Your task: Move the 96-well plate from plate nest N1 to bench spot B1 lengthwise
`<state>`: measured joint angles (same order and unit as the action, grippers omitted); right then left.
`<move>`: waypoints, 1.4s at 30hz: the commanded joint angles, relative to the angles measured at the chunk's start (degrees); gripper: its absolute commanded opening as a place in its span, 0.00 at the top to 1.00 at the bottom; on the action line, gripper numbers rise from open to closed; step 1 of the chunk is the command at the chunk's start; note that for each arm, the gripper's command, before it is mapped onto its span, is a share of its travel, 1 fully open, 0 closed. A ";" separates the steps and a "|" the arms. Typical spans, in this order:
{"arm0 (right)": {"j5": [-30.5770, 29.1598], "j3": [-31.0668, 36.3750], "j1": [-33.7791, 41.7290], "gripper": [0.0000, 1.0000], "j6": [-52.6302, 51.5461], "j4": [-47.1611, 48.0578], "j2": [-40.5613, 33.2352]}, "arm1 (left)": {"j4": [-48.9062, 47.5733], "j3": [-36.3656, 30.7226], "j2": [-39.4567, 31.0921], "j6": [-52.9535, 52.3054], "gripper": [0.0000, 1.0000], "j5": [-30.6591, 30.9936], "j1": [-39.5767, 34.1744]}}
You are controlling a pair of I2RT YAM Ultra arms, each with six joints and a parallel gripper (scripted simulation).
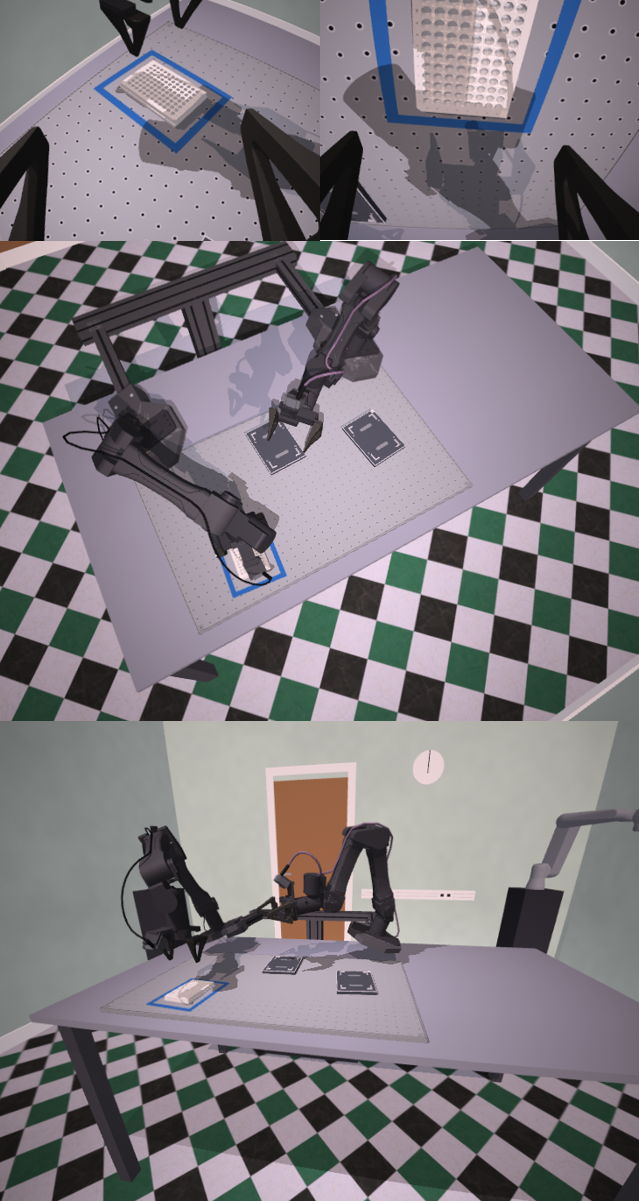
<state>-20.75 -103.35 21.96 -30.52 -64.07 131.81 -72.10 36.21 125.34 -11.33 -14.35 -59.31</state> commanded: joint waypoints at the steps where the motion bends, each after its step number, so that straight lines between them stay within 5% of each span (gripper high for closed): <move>1: -1.04 1.18 0.83 0.00 0.81 2.94 -1.71 | -0.32 0.19 -0.75 -0.10 0.00 0.42 -0.47; 5: -2.72 6.10 1.56 0.00 3.53 11.38 -5.15 | -0.32 0.19 -0.75 -0.10 0.00 0.42 -0.47; 13: -5.65 27.09 3.91 0.00 11.22 32.07 -18.63 | -0.32 0.19 -0.75 -0.10 0.00 0.42 -0.47; 15: -5.65 27.09 3.91 0.00 11.22 32.07 -18.63 | -0.32 0.19 -0.75 -0.10 0.00 0.42 -0.47; 27: -4.39 53.97 5.49 0.00 25.14 64.59 -33.48 | -0.32 0.19 -0.75 -0.10 0.00 0.42 -0.47; 42: -2.55 63.86 4.49 0.00 29.55 76.28 -35.87 | -0.32 0.19 -0.75 -0.10 0.00 0.42 -0.47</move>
<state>-23.97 -40.01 26.33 -2.02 9.47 97.47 -72.10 36.21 125.34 -11.33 -14.35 -59.31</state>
